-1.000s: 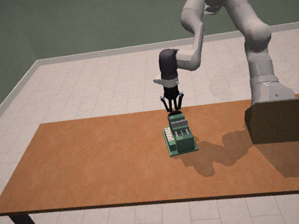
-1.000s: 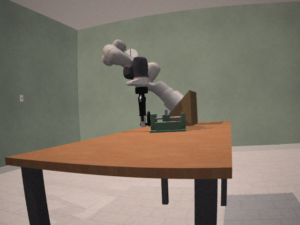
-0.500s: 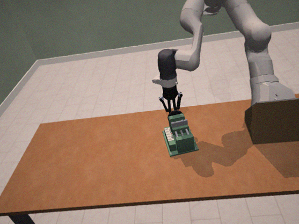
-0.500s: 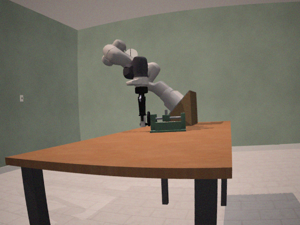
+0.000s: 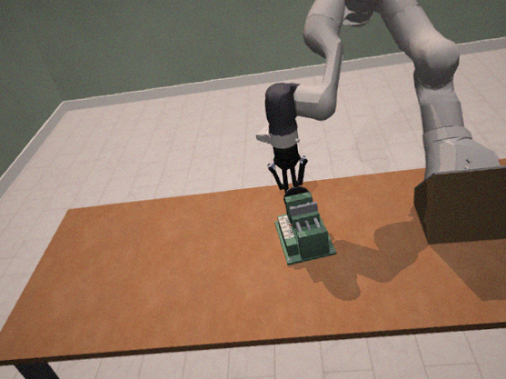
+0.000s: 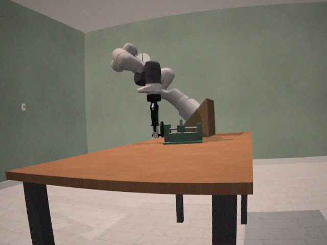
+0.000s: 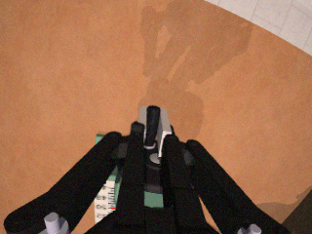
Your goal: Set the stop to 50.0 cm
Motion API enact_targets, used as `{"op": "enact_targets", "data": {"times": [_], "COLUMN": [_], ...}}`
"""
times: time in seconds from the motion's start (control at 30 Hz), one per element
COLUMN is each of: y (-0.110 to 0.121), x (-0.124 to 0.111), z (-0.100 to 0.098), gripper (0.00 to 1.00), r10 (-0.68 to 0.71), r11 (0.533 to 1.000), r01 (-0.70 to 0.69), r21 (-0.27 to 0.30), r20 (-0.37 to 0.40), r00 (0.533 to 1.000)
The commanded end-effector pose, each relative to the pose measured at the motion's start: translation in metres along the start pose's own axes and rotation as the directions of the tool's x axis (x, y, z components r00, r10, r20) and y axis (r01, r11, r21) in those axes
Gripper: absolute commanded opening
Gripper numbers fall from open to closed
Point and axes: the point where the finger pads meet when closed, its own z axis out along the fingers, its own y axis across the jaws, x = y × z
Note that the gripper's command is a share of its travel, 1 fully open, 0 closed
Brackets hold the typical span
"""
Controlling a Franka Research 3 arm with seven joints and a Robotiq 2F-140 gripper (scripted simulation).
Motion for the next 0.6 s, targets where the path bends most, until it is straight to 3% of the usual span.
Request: {"op": "enact_targets", "data": {"times": [0.0,0.57], "y": [-0.0017,-0.0062], "x": [0.0,0.0], "z": [0.001,-0.0013], "gripper": [0.04,0.04], "r10": [-0.002,-0.002], "r11": [1.0,1.0], "r01": [0.002,0.002], "r21": [-0.001,-0.001], "r20": [0.001,0.001], "r00": [1.0,1.0]}}
